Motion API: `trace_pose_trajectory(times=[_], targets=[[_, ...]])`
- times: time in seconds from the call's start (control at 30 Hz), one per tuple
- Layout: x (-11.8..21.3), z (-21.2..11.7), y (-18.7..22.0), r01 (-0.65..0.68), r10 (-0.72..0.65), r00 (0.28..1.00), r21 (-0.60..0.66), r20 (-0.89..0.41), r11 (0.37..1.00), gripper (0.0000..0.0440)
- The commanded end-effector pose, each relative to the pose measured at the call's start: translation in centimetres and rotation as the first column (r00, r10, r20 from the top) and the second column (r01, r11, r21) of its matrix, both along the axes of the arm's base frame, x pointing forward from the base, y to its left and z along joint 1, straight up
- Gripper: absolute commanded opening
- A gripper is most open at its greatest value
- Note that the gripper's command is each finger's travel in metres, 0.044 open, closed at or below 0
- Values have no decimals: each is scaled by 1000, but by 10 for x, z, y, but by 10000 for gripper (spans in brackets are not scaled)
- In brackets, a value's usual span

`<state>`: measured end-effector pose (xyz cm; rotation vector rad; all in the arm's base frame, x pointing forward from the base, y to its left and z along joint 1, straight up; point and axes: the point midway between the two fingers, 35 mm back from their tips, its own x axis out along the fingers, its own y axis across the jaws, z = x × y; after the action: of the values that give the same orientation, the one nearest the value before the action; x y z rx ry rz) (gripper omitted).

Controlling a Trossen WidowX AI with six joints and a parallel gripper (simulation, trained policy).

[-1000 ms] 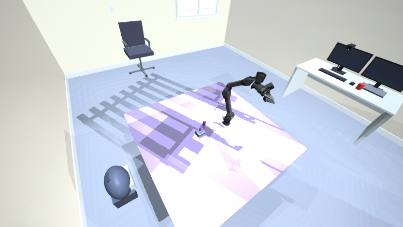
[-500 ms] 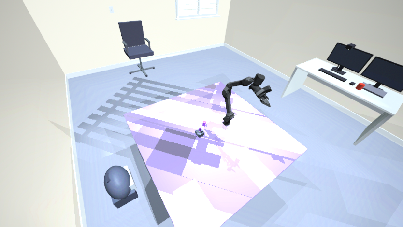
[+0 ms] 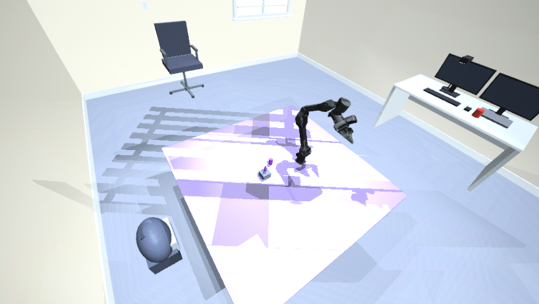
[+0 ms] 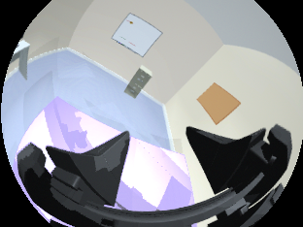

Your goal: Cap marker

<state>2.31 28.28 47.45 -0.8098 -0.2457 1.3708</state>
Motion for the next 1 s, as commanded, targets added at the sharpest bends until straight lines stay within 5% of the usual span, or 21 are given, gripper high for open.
trace_pose_trajectory(times=[0.0,0.97], targets=[[8,-11,-2,29,-30,999,-37,-26,999,328],[65,-61,-29,239,-275,950,-225,-148,945,331]])
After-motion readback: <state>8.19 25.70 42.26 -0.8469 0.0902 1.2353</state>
